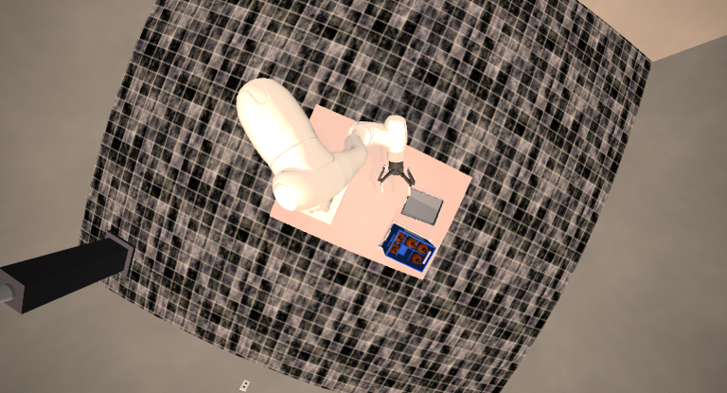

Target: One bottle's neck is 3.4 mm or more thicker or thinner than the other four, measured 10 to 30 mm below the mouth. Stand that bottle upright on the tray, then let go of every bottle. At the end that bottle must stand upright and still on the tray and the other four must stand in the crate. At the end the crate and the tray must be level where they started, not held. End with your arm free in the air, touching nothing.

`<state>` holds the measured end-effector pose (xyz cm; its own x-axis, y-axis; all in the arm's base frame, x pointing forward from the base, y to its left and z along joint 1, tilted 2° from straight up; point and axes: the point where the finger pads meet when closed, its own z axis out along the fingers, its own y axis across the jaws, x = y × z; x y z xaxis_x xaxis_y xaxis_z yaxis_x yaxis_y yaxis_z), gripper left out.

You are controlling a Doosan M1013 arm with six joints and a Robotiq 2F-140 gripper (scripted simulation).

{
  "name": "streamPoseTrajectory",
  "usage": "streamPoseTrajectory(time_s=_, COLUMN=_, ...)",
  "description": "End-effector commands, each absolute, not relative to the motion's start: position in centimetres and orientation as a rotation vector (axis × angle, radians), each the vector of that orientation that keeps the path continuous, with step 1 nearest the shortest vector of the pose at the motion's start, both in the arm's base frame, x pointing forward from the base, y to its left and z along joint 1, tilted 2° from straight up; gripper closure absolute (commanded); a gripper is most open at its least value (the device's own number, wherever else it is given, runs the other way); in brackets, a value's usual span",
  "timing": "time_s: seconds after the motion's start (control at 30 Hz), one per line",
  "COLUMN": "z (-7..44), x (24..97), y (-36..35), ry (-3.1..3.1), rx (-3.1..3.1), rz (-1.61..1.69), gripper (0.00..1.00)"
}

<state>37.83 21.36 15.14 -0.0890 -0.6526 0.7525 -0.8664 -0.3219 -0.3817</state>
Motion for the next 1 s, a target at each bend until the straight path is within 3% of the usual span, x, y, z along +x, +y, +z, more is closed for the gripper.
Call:
streamPoseTrajectory(time_s=0.0, z=15.1, x=37.8, y=21.4, ry=-1.674, rx=1.950, rz=1.370, gripper=0.00)
streamPoseTrajectory(time_s=0.37, z=15.2, x=38.5, y=20.9, ry=-1.624, rx=1.962, rz=1.288, gripper=0.00)
streamPoseTrajectory(time_s=0.97, z=16.4, x=43.1, y=17.9, ry=-1.330, rx=2.118, rz=0.733, gripper=0.00)
